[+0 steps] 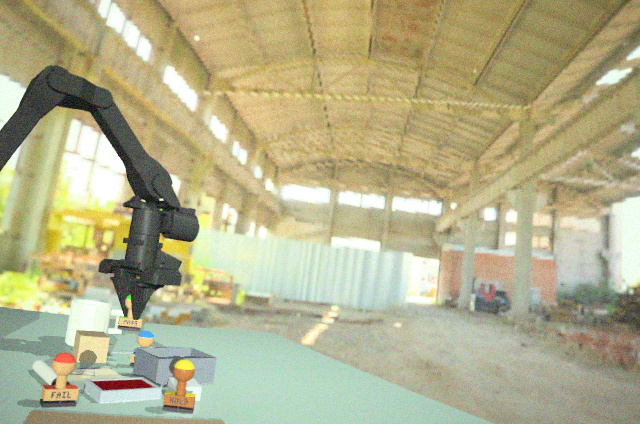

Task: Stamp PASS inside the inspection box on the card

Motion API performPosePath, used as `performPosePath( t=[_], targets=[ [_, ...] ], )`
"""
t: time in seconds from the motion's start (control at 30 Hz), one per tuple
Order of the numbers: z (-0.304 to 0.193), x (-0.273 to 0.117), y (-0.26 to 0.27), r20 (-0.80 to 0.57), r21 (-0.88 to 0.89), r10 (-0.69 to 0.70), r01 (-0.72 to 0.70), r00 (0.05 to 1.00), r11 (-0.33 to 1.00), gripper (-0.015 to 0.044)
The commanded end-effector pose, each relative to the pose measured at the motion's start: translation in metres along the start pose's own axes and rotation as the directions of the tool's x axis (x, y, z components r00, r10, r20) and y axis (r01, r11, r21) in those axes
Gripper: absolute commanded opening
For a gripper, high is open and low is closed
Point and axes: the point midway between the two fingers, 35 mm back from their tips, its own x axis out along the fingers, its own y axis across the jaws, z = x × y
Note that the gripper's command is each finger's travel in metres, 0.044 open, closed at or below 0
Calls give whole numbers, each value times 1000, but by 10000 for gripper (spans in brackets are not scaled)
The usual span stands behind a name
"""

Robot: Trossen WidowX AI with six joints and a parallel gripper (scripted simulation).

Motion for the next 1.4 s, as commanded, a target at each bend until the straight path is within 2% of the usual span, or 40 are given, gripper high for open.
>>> performPosePath(
  t=[0.0,1.1,1.37],
  targets=[
    [-1,8,0,-5,3,-4,4,1000,1000,0],
    [-3,58,0,-6,3,-4,4,1000,1000,0],
    [-2,54,0,-2,0,1,-1,1000,1000,210]
  ],
)
